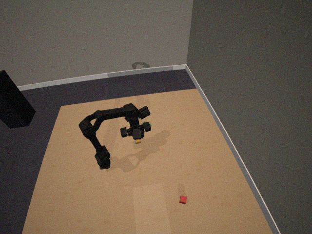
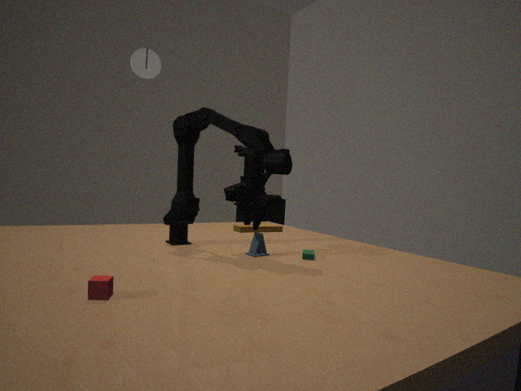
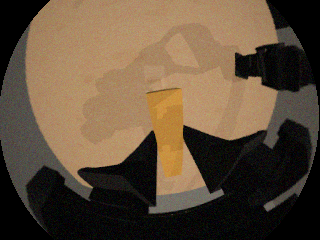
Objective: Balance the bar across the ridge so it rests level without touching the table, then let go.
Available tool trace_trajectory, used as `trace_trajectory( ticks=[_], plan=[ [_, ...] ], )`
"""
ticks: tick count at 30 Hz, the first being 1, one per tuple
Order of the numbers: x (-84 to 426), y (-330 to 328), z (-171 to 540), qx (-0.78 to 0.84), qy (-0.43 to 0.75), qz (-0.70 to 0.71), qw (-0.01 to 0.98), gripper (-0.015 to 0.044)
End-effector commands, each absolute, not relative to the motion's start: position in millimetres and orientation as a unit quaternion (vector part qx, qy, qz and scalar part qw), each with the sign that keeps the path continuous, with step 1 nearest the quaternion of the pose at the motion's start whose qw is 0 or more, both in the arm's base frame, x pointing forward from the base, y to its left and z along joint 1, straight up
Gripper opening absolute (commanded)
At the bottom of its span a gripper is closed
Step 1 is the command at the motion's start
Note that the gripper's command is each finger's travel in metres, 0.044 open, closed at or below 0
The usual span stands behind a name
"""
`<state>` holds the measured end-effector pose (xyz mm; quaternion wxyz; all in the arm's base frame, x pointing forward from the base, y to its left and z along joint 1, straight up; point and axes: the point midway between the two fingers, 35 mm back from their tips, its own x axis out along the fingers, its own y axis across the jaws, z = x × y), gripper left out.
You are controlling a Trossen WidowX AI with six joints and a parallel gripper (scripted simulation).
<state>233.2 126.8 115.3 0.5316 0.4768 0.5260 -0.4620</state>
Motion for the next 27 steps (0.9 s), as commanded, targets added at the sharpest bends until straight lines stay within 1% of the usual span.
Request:
trace_trajectory(
  ticks=[1, 27],
  plan=[
    [233.5, 127.1, 114.5, 0.479, 0.525, -0.463, 0.53, 0.0],
    [233.5, 127.2, 112.3, 0.479, 0.525, -0.463, 0.53, 0.0]
  ],
)
